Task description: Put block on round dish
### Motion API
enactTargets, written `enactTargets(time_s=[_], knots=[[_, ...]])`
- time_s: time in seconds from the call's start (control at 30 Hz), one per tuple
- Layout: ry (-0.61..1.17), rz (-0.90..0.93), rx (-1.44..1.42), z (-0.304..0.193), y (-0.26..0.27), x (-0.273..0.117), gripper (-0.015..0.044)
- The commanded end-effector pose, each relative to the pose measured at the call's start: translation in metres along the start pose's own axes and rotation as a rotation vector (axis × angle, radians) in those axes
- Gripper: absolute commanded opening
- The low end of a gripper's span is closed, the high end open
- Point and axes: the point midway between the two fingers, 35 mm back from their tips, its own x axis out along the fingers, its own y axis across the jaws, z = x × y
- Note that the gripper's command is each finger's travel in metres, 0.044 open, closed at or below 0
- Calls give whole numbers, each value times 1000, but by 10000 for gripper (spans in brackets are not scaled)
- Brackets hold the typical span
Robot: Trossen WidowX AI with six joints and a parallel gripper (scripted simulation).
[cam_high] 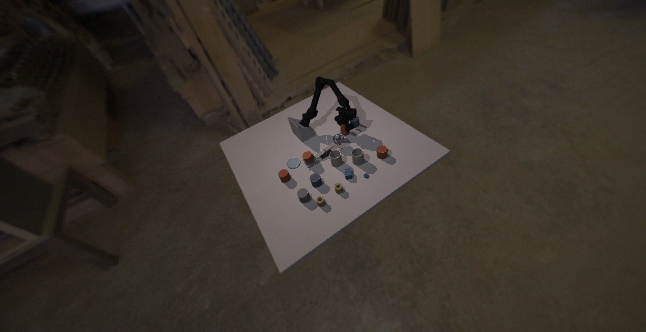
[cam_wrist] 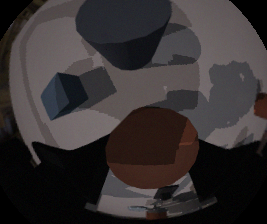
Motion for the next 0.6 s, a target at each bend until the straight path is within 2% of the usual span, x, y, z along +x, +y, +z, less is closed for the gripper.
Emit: enactTargets(time_s=[0.0,0.5,0.57], knots=[[0,0,0,0,0,0,26],[1,0,0,0,0,-2,420],[5,-1,3,-1,-2,-20,440]])
